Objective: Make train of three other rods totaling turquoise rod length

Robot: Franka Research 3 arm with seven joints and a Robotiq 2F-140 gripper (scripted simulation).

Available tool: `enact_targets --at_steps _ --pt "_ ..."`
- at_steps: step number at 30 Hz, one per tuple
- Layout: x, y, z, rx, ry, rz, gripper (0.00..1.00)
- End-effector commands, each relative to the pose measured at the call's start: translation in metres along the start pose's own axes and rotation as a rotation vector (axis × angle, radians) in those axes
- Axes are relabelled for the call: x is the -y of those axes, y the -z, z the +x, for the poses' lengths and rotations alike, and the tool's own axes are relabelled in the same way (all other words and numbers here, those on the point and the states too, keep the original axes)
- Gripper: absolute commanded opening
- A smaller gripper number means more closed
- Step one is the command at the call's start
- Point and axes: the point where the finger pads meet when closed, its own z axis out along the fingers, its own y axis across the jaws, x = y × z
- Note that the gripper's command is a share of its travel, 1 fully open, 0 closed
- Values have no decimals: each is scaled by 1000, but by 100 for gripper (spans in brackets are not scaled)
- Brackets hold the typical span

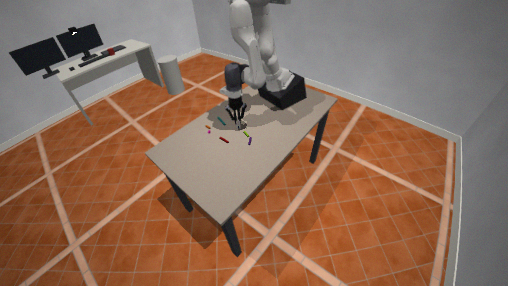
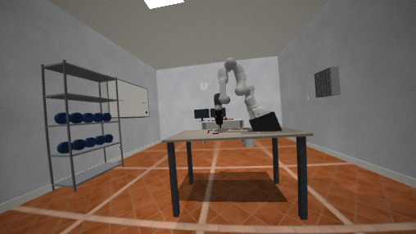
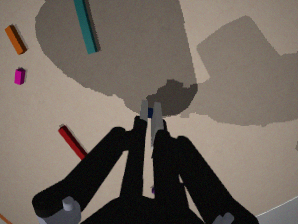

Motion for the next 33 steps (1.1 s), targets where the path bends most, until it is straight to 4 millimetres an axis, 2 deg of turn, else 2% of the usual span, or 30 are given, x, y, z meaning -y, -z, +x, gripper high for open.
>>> enact_targets --at_steps 1,33 --pt "0 0 0 1 -1 1 3" --pt "-2 0 0 1 5 1 3"
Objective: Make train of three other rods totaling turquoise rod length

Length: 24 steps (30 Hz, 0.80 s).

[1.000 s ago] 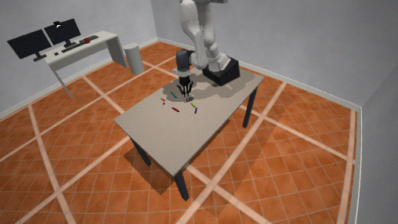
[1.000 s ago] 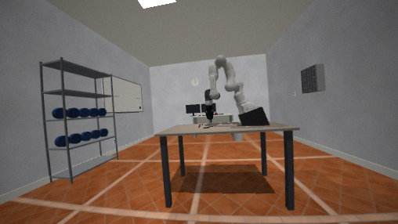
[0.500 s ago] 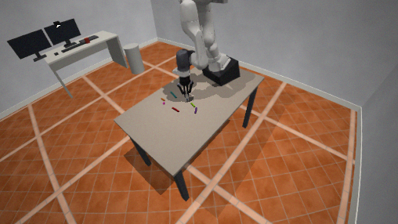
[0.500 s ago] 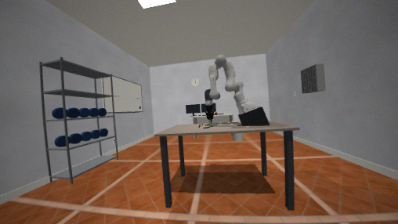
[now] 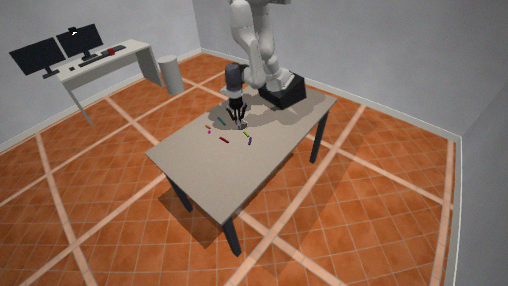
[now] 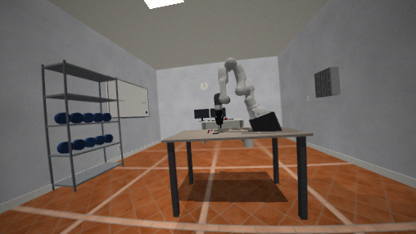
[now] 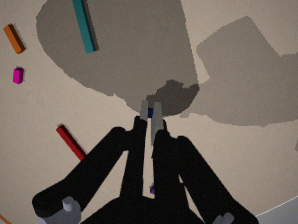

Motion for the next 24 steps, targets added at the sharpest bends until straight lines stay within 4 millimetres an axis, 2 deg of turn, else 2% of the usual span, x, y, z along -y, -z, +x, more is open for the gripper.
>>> enact_targets --at_steps 1,24 --pt "0 0 0 1 1 3 3" --pt "0 -9 0 1 1 4 3"
